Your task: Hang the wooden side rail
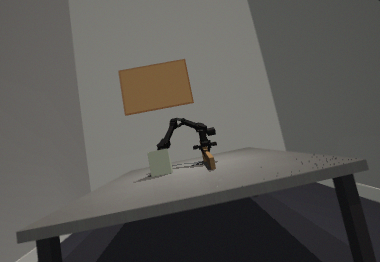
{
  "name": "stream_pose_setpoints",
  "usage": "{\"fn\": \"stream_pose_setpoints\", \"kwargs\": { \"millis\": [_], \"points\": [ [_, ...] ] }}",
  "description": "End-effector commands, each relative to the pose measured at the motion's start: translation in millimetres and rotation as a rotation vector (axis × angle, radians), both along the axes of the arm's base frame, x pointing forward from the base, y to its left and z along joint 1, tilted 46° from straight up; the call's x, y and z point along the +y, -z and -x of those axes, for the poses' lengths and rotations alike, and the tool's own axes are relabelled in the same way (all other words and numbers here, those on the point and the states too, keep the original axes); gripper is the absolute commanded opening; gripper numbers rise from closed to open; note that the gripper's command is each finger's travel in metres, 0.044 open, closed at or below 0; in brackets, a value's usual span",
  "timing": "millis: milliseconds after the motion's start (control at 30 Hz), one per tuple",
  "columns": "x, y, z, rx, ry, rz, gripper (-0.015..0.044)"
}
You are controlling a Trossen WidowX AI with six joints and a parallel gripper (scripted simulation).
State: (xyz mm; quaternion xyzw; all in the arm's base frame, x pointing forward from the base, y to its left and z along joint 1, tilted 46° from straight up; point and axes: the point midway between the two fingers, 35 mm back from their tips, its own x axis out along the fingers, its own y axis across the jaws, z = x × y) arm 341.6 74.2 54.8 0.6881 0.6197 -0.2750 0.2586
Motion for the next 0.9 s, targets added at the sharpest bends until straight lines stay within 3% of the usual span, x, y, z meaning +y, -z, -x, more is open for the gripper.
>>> {"fn": "stream_pose_setpoints", "kwargs": {
  "millis": [0,867],
  "points": [
    [0.0,-1.8,-0.5,0.0,0.004,0.001,0.0],
    [1.9,-3.7,-0.6,0.0,0.004,0.001,0.0]
  ]
}}
